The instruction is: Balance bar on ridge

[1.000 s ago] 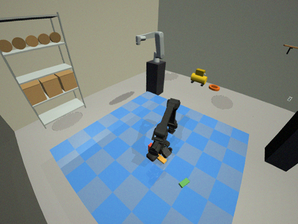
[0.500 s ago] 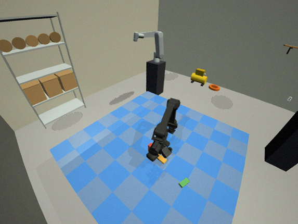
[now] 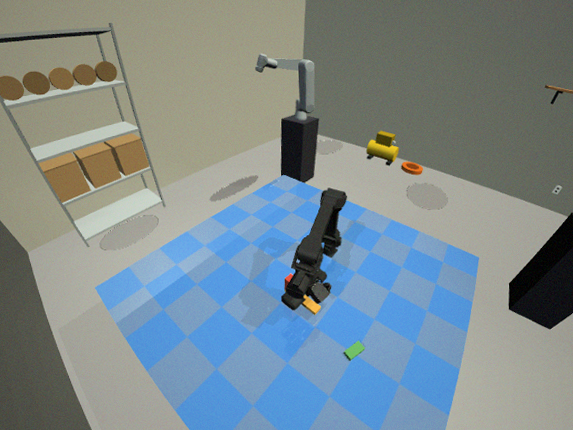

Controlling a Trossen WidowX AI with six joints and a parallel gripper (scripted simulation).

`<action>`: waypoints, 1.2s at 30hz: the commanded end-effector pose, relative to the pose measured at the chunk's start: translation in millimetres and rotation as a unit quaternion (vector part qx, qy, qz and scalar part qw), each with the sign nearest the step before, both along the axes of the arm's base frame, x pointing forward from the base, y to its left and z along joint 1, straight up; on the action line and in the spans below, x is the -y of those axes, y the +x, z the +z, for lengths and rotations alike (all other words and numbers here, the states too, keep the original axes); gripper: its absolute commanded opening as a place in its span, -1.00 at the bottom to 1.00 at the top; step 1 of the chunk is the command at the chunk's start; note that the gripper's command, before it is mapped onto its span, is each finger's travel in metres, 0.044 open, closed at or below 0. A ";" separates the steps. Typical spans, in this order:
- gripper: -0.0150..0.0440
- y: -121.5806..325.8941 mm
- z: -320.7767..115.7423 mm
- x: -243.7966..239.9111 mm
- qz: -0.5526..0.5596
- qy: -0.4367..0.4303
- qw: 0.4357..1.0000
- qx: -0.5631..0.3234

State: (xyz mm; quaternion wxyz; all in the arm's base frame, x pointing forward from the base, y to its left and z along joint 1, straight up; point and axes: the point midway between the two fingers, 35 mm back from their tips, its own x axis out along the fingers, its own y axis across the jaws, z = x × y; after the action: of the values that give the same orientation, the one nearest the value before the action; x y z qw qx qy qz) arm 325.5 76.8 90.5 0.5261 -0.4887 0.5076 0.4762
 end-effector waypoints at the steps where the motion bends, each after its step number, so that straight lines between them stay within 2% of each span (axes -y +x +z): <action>1: 0.49 0.1 0.0 0.0 0.000 0.000 1.000 0.000; 7: 1.00 0.1 0.0 0.0 0.000 0.000 1.000 0.000; 11: 1.00 1.3 8.1 -0.3 0.000 0.000 1.000 0.000; 19: 1.00 -2.4 97.9 0.6 0.000 0.000 1.000 0.000; 36: 1.00 -2.9 99.9 0.7 0.000 0.000 1.000 0.000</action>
State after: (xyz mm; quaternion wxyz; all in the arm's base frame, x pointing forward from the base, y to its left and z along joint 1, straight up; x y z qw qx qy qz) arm 323.1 76.2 190.0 0.5268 -0.4892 0.5068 0.4757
